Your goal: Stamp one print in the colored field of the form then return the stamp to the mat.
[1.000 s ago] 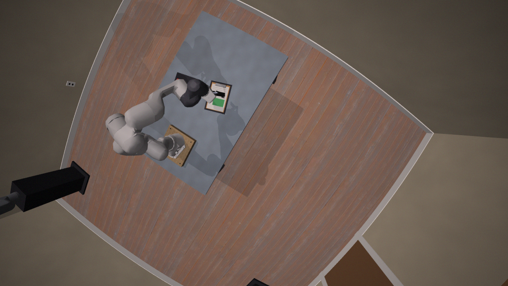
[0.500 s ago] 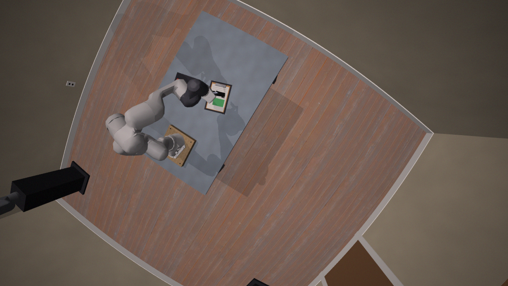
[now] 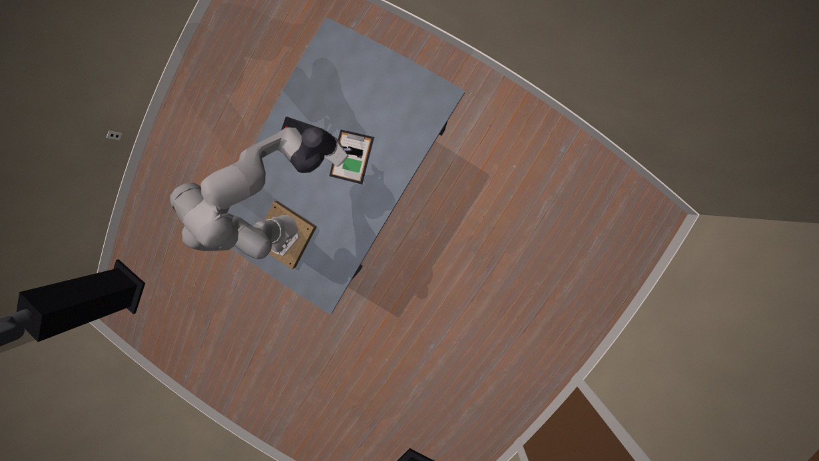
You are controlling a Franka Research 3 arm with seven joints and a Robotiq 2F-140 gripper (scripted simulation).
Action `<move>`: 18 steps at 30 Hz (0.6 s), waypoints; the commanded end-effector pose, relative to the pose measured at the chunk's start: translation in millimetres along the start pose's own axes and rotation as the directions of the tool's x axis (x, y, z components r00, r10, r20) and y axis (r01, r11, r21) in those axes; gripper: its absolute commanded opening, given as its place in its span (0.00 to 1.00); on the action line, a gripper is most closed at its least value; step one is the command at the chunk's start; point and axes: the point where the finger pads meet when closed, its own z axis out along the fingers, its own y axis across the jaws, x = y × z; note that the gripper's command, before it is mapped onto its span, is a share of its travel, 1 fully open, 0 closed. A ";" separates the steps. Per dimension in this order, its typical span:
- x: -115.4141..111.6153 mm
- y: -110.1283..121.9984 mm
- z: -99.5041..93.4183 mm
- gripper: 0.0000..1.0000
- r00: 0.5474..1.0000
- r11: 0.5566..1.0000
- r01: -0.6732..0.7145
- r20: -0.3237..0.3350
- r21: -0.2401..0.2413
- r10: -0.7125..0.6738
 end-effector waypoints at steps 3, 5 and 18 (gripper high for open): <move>-2.0 -0.3 -7.7 1.00 0.998 0.998 0.069 0.002 -0.001 -0.069; -4.8 -0.3 -29.1 1.00 0.966 0.966 0.257 0.006 -0.003 -0.257; -0.3 0.6 -123.4 1.00 0.776 0.775 0.629 0.008 0.067 -0.631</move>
